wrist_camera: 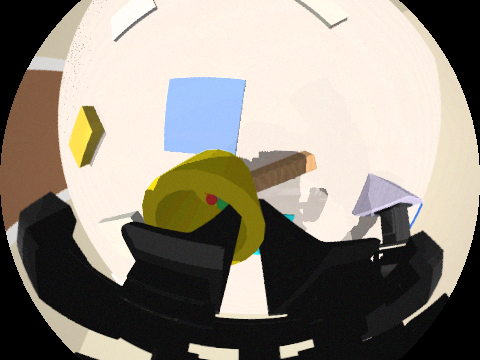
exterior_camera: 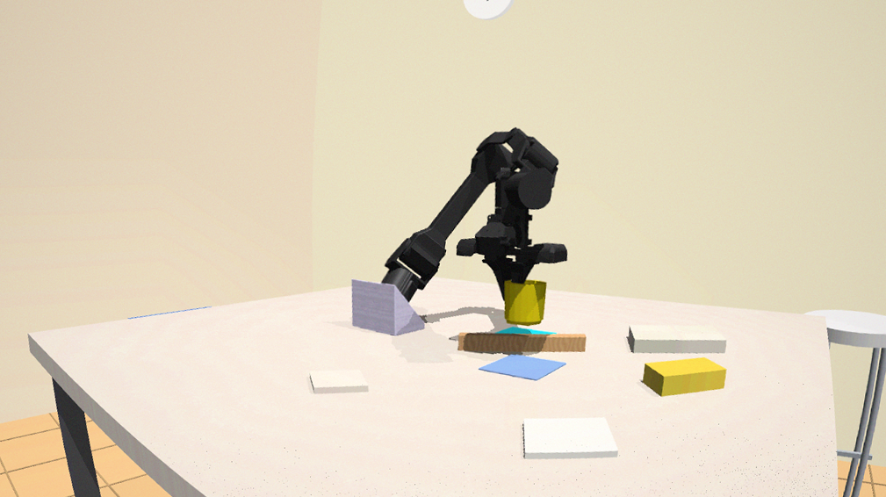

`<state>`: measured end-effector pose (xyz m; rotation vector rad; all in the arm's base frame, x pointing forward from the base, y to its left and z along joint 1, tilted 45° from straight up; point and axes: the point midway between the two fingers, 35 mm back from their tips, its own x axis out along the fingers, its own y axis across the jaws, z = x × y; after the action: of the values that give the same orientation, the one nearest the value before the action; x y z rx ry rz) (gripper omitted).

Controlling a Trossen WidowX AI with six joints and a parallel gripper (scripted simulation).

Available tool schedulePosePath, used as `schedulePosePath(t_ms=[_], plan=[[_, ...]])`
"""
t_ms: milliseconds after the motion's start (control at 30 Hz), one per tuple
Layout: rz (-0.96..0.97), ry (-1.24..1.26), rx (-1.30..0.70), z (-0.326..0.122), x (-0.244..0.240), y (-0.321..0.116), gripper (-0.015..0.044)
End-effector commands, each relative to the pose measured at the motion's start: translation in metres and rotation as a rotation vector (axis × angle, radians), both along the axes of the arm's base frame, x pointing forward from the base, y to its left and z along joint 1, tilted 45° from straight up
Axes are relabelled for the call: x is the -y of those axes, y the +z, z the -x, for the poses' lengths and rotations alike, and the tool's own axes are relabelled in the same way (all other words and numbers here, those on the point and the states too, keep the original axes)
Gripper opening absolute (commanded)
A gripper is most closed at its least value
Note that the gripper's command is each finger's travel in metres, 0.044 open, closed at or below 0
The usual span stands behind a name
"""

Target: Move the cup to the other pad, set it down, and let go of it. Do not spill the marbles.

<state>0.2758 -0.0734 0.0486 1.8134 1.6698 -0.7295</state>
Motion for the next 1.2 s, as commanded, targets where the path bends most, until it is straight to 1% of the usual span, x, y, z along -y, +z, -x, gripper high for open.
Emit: schedulePosePath(t_ms=[0,1167], plan=[[-0.006,-0.005,-0.004,0.004,-0.005,0.005,0.0000],[-0.009,-0.005,-0.006,0.035,-0.048,0.046,0.0000]])
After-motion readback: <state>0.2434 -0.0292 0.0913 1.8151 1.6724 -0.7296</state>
